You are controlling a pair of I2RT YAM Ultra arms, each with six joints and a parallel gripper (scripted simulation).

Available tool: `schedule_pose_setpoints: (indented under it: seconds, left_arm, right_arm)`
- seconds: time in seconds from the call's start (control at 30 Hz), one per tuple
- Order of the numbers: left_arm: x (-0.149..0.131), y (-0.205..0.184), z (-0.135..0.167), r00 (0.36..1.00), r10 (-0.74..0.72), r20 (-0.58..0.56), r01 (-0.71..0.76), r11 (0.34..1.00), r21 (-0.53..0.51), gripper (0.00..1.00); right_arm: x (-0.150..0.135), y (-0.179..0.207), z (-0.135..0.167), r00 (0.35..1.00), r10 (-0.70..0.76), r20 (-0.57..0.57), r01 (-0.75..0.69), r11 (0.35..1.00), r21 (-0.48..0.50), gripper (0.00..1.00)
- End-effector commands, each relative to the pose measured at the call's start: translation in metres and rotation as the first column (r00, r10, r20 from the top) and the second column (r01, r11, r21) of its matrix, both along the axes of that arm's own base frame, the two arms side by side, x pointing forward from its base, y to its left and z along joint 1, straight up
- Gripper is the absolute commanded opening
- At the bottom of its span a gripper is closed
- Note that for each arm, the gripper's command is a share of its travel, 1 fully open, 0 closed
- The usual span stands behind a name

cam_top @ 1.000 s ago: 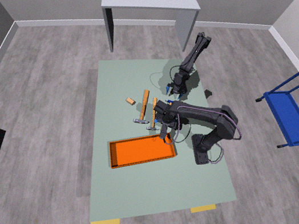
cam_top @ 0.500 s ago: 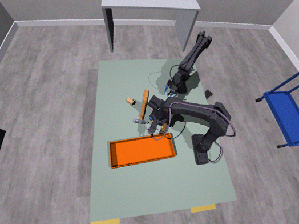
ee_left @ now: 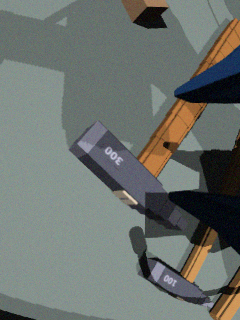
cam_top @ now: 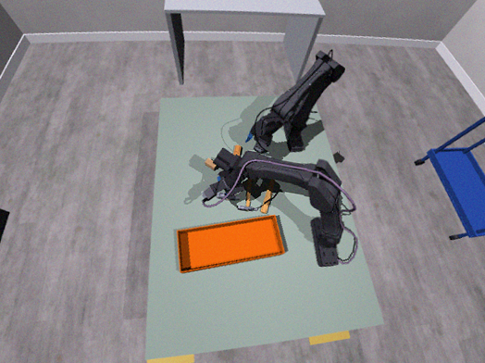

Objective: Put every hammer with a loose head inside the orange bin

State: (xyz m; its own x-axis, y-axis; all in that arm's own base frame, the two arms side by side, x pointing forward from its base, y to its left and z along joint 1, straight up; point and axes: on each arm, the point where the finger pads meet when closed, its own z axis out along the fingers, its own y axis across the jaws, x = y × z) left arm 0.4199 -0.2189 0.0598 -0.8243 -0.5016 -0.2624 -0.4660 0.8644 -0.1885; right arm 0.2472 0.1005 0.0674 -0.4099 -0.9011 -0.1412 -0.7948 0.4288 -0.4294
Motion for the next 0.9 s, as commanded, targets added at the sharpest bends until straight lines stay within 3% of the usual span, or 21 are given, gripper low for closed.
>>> schedule_pose_setpoints:
  seconds: [0.0,0.17,0.37,0.63,0.87]
  left_arm:
    - [0.002,-0.001,-0.006,0.973,-0.203,-0.109,0.210,0.976,0.062,0.45]
    - [0.005,-0.003,-0.012,0.943,-0.295,-0.154,0.308,0.949,0.071,0.45]
    - [0.009,-0.004,-0.026,0.824,-0.502,-0.263,0.534,0.843,0.063,0.45]
    - [0.016,-0.004,-0.041,0.715,-0.622,-0.321,0.663,0.748,0.028,0.45]
    - [0.023,-0.007,-0.044,0.714,-0.627,-0.311,0.668,0.743,0.036,0.45]
  right_arm:
    - [0.020,-0.005,0.004,0.994,0.077,-0.074,-0.082,0.994,-0.073,0.54]
    - [0.029,-0.009,-0.003,0.984,0.099,-0.148,-0.113,0.990,-0.084,0.54]
    - [0.042,-0.012,-0.021,0.929,0.176,-0.325,-0.192,0.981,-0.019,0.54]
    - [0.054,-0.018,-0.037,0.875,0.209,-0.436,-0.199,0.978,0.070,0.54]
    - [0.063,-0.022,-0.040,0.882,0.189,-0.432,-0.178,0.982,0.065,0.54]
